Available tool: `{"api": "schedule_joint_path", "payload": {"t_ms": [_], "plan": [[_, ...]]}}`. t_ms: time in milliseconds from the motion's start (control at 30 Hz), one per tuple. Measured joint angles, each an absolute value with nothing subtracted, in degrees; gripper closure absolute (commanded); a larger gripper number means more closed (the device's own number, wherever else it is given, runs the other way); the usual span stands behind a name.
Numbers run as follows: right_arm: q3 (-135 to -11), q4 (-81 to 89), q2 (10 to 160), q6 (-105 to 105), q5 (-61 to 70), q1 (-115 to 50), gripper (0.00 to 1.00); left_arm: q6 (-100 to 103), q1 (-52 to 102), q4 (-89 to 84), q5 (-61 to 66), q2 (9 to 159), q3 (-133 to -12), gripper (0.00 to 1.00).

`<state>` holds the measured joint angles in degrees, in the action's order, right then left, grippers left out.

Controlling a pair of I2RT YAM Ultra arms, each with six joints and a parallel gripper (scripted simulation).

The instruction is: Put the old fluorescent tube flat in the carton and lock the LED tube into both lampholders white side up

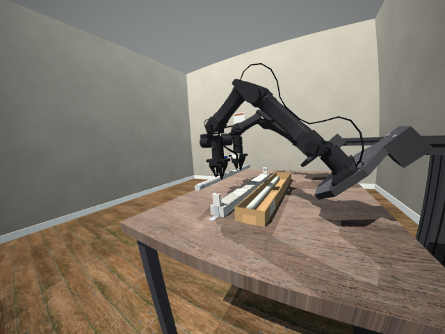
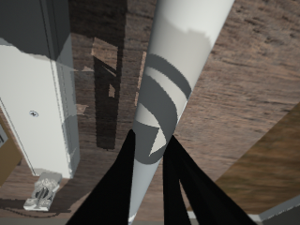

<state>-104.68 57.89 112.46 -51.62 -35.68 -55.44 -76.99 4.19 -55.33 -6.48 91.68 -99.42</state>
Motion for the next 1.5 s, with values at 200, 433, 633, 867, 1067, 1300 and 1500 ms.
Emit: {"api": "schedule_joint_path", "payload": {"t_ms": [200, 433, 633, 867, 1067, 1300, 1500], "plan": [[-104.7, 58.2, 112.4, -51.5, -35.7, -55.5, 0.89, -76.9, 4.3, -55.4, -6.5, 91.6, -99.3, 0.89], [-104.9, 58.8, 112.4, -51.1, -35.7, -55.7, 0.89, -76.8, 4.4, -55.8, -6.5, 91.6, -99.3, 0.89], [-105.8, 60.3, 112.4, -50.5, -36.0, -56.2, 0.89, -76.8, 4.5, -56.9, -6.6, 91.3, -100.0, 0.89], [-104.9, 60.6, 111.8, -49.5, -36.4, -57.0, 0.89, -76.7, 4.7, -57.1, -6.9, 89.8, -98.7, 0.89], [-101.5, 59.3, 110.5, -48.3, -36.6, -57.7, 0.89, -76.6, 5.1, -55.7, -7.1, 88.2, -95.3, 0.89], [-98.5, 57.9, 109.0, -47.5, -36.8, -58.4, 0.89, -76.6, 5.5, -54.8, -7.2, 86.4, -92.8, 0.89], [-97.8, 57.4, 108.5, -47.3, -36.9, -58.6, 0.89, -76.5, 5.7, -54.2, -7.4, 85.8, -92.0, 0.89]]}}
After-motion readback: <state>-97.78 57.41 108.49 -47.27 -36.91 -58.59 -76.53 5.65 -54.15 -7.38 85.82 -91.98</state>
